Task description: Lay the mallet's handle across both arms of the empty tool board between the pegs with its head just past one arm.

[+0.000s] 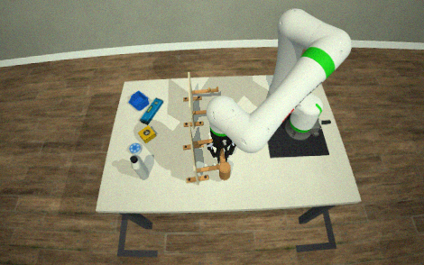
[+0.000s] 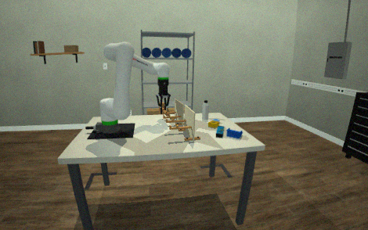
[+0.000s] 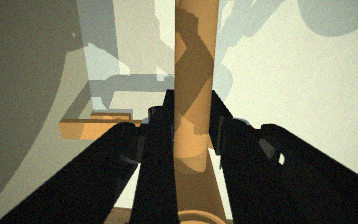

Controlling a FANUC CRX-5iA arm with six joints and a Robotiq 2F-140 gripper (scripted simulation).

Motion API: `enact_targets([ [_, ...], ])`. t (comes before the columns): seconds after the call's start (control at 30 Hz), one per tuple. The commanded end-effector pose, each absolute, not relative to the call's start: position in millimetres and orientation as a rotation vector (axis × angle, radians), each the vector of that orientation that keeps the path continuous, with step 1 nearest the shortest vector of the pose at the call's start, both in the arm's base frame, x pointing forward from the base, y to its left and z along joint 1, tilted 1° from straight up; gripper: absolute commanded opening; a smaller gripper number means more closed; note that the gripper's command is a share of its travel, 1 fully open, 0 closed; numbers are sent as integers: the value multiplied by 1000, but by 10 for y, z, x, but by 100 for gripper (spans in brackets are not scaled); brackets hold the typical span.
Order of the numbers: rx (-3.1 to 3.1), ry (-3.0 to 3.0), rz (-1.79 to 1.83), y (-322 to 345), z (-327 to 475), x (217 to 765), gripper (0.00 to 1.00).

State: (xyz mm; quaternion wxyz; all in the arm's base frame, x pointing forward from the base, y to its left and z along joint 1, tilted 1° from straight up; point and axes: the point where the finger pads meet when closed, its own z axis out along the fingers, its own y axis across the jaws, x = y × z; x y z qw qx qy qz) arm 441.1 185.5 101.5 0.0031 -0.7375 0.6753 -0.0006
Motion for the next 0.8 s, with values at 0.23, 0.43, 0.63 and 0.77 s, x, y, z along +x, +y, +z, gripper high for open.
enact_targets([
  [0.23, -2311, 2116, -4, 1865, 919, 4426, 10],
  [0.43, -2311, 2116, -4, 1868, 866, 4430, 10],
  [0.63, -2311, 2116, -4, 1868, 860, 4430, 10],
  [0.77, -2311, 2116, -4, 1868, 860, 4430, 10],
])
